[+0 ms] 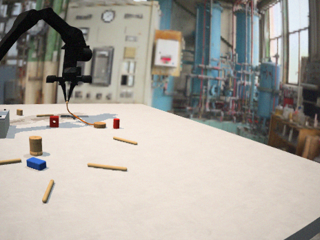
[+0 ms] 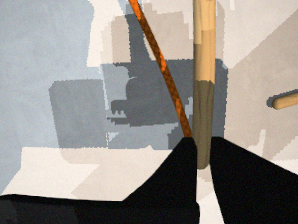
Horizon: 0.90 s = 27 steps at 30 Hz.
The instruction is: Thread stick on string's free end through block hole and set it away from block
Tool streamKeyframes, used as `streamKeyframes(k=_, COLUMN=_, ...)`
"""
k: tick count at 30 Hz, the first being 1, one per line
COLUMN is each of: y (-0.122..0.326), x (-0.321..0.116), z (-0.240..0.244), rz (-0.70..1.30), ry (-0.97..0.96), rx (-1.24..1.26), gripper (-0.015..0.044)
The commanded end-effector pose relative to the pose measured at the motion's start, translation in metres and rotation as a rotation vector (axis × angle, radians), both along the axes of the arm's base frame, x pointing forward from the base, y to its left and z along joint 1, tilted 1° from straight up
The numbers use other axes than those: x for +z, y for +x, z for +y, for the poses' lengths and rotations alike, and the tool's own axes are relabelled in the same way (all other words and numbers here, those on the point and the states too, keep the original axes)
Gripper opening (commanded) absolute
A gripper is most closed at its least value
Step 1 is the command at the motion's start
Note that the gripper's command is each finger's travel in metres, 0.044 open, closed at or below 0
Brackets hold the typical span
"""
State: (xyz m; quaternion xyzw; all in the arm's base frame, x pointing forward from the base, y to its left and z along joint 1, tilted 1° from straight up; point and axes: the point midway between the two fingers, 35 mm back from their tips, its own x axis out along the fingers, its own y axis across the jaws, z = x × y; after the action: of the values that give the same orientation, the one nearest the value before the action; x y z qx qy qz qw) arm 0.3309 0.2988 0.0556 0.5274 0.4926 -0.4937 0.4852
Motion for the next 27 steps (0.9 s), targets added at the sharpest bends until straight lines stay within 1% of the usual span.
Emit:
streamKeyframes(k=1, y=0.0, x=0.002, z=0.003, rz=0.0, ry=0.011, rx=-0.006, gripper=0.0)
streamKeyframes(k=27, y=-0.018, x=-0.019, z=-0.004, rz=0.002, ry=0.009, rx=-0.006, gripper=0.0)
